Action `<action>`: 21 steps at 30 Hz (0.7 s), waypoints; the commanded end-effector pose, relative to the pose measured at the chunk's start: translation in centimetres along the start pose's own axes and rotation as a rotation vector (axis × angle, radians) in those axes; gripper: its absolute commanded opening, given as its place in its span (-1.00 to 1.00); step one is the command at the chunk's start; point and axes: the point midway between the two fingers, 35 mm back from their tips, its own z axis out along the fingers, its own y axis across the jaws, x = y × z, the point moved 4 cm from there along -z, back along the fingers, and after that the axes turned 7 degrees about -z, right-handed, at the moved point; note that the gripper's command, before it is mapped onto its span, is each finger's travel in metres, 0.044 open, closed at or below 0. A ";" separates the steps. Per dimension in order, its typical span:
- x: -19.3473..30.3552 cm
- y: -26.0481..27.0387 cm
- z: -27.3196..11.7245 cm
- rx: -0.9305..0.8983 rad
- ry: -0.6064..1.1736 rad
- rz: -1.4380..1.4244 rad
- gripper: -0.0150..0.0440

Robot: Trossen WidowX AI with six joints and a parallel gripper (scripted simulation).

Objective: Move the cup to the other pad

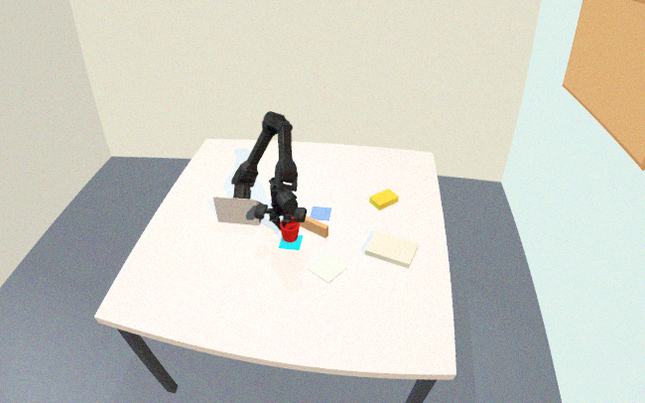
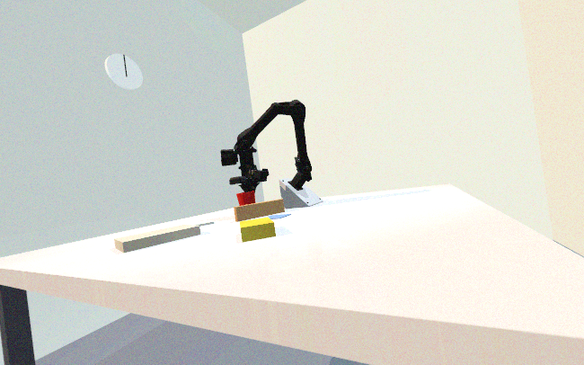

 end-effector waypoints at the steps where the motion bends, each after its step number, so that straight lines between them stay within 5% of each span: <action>1: -0.1 0.2 0.9 -0.002 -0.008 0.007 -0.49; 21: -0.1 0.2 1.8 -0.002 -0.004 0.000 -0.49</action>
